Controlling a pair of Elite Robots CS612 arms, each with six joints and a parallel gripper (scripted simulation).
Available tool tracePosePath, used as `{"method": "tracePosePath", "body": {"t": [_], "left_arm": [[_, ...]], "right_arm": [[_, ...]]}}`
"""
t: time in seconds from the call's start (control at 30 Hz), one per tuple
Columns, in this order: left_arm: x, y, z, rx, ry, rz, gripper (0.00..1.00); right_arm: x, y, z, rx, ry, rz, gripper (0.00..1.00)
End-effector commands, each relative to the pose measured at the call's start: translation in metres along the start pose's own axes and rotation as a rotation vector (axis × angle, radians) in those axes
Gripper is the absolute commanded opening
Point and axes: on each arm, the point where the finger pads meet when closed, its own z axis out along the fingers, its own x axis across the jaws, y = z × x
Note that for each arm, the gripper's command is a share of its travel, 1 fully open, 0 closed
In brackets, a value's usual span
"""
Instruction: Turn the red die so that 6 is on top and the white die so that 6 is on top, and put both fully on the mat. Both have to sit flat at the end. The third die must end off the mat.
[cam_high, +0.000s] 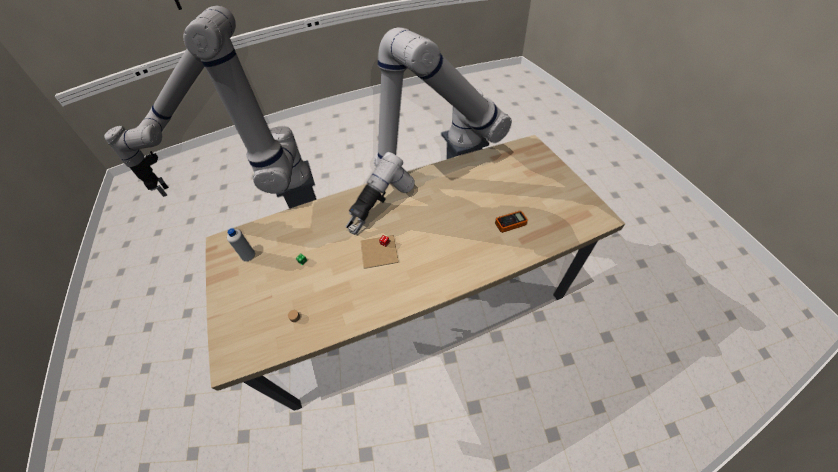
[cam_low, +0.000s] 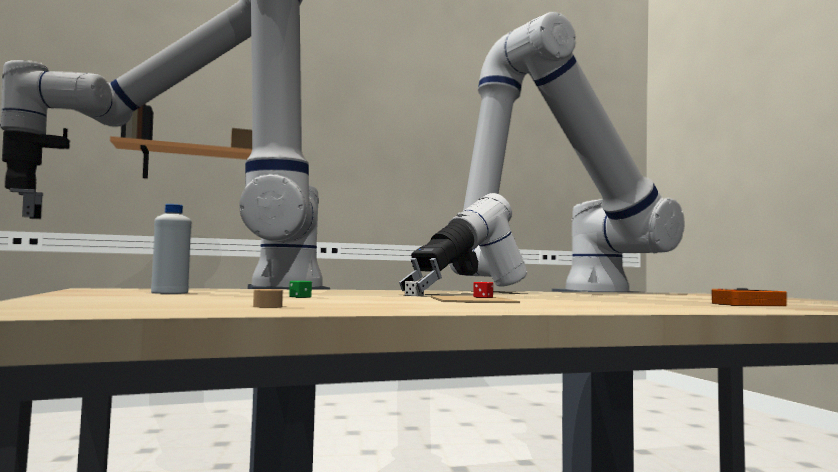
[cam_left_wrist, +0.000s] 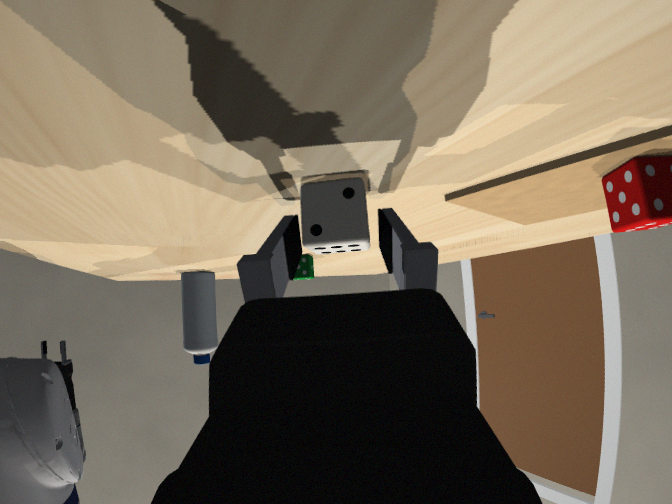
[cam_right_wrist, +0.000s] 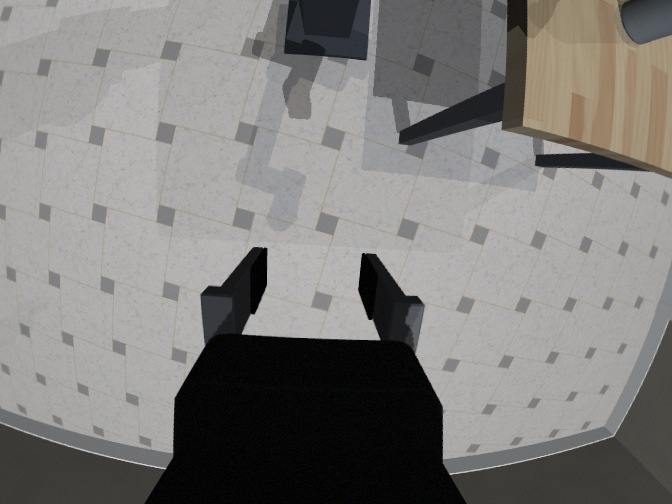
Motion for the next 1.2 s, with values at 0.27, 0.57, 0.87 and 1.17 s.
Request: {"method": "tracePosePath", "body": {"t": [0.27, 0.57, 0.87, 1.17], "left_arm": [[0.000, 0.001, -0.037, -0.002, 0.000, 0.000, 0.87], [0.000, 0.002, -0.039, -0.002, 0.000, 0.000, 0.87], [0.000, 0.023, -0.050, -0.002, 0.000, 0.000, 0.87], [0.000, 0.051, -0.065, -0.002, 0.000, 0.000, 0.87]], "right_arm": [[0.000, 0.001, -0.001, -0.002, 0.000, 0.000, 1.00], [0.000, 0.001, -0.001, -0.002, 0.000, 0.000, 1.00], [0.000, 0.001, -0.001, -0.002, 0.000, 0.000, 1.00], [0.000, 0.001, -0.001, -0.002, 0.000, 0.000, 1.00]]}}
